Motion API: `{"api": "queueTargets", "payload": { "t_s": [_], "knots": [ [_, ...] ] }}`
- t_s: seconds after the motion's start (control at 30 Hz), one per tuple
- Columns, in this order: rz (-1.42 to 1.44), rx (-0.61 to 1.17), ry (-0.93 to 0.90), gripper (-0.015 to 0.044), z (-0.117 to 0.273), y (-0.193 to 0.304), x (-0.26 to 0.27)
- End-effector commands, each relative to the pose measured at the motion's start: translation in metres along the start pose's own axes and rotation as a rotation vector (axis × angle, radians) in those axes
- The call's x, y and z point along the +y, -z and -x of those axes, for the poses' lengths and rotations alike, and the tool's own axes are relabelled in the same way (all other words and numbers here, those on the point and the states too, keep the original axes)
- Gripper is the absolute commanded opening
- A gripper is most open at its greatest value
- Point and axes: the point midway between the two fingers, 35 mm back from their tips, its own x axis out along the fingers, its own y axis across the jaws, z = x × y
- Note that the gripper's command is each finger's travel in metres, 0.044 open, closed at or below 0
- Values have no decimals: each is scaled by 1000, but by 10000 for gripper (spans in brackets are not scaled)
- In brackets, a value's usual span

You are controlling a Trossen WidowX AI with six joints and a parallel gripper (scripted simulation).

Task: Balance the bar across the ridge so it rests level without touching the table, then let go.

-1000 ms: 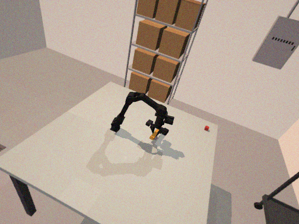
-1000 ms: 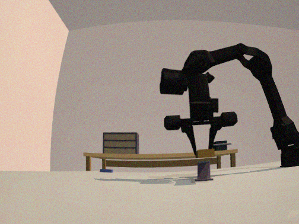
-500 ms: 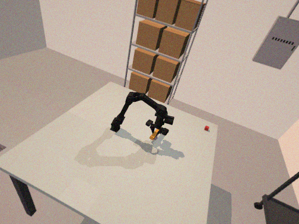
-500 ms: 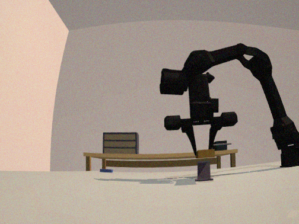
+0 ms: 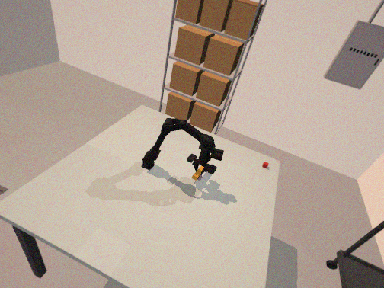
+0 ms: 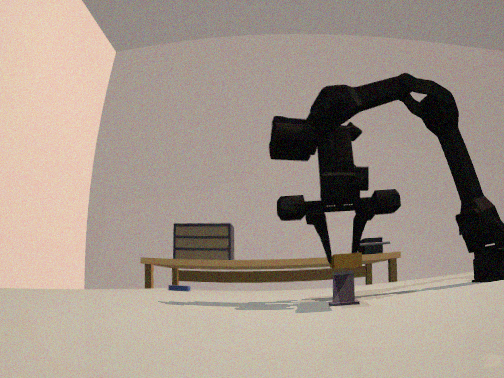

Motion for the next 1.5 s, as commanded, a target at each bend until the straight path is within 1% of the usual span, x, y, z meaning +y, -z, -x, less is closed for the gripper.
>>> {"api": "queueTargets", "payload": {
  "t_s": [0.0,1.47],
  "knots": [
    [-3,2,-1,0,-1,0,0],
    [-3,2,-1,0,-5,0,0]
  ]
}}
